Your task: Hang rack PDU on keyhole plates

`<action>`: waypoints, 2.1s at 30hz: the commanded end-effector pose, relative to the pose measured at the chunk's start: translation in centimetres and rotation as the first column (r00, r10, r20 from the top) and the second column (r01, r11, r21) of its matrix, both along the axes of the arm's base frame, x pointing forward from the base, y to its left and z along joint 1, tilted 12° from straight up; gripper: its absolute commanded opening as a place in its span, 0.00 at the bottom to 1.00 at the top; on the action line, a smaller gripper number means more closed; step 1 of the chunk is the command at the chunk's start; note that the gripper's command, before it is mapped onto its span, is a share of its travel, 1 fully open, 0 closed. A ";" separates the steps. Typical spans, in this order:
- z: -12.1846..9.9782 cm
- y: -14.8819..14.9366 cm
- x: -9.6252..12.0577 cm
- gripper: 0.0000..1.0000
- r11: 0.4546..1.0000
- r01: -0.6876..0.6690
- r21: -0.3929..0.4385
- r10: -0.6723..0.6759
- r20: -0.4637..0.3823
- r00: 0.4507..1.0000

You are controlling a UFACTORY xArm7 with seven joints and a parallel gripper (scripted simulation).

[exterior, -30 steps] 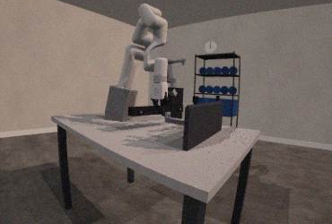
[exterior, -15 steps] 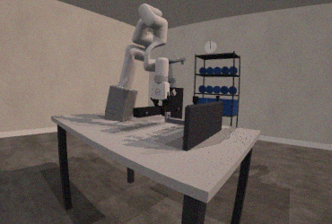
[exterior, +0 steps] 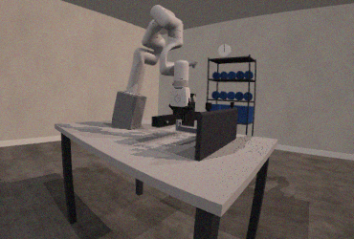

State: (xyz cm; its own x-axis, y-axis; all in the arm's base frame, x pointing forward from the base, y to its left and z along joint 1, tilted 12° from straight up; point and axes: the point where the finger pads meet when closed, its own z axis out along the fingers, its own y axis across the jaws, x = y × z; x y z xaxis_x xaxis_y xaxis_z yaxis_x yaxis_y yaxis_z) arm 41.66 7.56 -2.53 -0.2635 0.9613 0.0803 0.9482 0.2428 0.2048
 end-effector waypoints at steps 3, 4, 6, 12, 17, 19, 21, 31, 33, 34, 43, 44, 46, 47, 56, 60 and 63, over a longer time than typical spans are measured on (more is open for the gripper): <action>0.5 0.7 2.7 0.00 1.000 0.003 -0.013 -0.003 -0.008 1.000; 0.5 0.9 3.1 0.00 1.000 0.003 -0.013 -0.003 -0.008 1.000; 0.7 1.0 3.7 0.00 1.000 0.003 -0.013 -0.003 -0.008 1.000; 0.8 1.2 4.3 0.00 1.000 0.003 -0.013 -0.003 -0.008 1.000; 0.8 1.2 4.3 0.00 1.000 0.003 -0.013 -0.003 -0.008 1.000; 0.8 1.2 4.3 0.00 1.000 0.003 -0.013 -0.003 -0.008 1.000; 0.8 1.2 4.3 0.00 1.000 0.003 -0.013 -0.003 -0.008 1.000; 0.8 1.2 4.3 0.00 1.000 0.003 -0.013 -0.003 -0.008 1.000; 0.8 1.2 4.3 0.00 1.000 0.003 -0.013 -0.003 -0.008 1.000; 0.8 1.2 4.3 0.00 1.000 0.003 -0.013 -0.003 -0.008 1.000; 0.8 1.2 4.3 0.00 1.000 0.003 -0.013 -0.003 -0.008 1.000; 0.8 1.2 4.3 0.00 1.000 0.003 -0.013 -0.003 -0.008 1.000; 0.8 1.2 4.3 0.00 1.000 0.003 -0.013 -0.003 -0.008 1.000; 0.8 1.2 4.3 0.00 1.000 0.003 -0.013 -0.003 -0.008 1.000; 0.8 1.2 4.3 0.00 1.000 0.003 -0.013 -0.003 -0.008 1.000; 0.8 1.2 4.4 0.00 1.000 0.003 -0.013 -0.003 -0.007 1.000; 0.8 1.3 4.5 0.00 1.000 0.003 -0.013 -0.003 -0.007 1.000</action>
